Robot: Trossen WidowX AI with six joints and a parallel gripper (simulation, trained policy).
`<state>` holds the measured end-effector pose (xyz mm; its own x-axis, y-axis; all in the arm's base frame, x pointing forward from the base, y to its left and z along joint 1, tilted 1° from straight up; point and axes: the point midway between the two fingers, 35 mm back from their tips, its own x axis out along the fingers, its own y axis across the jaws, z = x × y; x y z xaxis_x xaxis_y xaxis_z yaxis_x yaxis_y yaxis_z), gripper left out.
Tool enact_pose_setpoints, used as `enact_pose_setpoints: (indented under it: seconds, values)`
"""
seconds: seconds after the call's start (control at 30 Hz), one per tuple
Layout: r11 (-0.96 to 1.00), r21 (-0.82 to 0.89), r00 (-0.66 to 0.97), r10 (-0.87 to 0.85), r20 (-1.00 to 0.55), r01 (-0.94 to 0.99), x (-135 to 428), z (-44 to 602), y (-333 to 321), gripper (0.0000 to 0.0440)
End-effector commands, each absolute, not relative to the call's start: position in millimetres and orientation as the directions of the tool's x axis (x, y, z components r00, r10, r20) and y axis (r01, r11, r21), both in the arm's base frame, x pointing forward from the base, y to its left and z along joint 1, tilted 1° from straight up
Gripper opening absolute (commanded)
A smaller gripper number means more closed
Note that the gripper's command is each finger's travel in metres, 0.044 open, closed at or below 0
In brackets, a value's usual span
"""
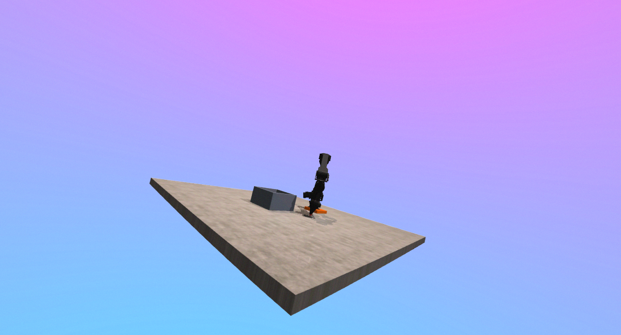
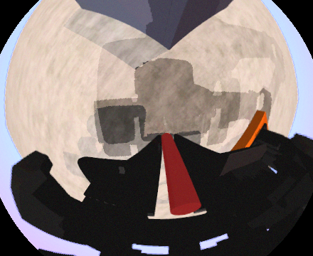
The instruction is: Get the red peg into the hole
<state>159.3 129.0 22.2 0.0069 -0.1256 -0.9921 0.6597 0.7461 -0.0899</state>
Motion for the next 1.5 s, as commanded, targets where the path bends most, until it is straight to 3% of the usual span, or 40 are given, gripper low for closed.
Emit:
enact_pose_setpoints:
  seconds: [0.0, 0.7, 1.47]
  values:
    - [0.748, -0.079, 0.036, -0.136, -0.990, 0.660, 167, 31, 128, 0.0008]
    - [0.680, 0.027, 0.213, -0.192, -0.958, 0.733, 217, 124, 100, 0.0000]
    - [0.534, 0.084, 0.281, -0.298, -0.913, 0.841, 292, 143, 17, 0.0000]
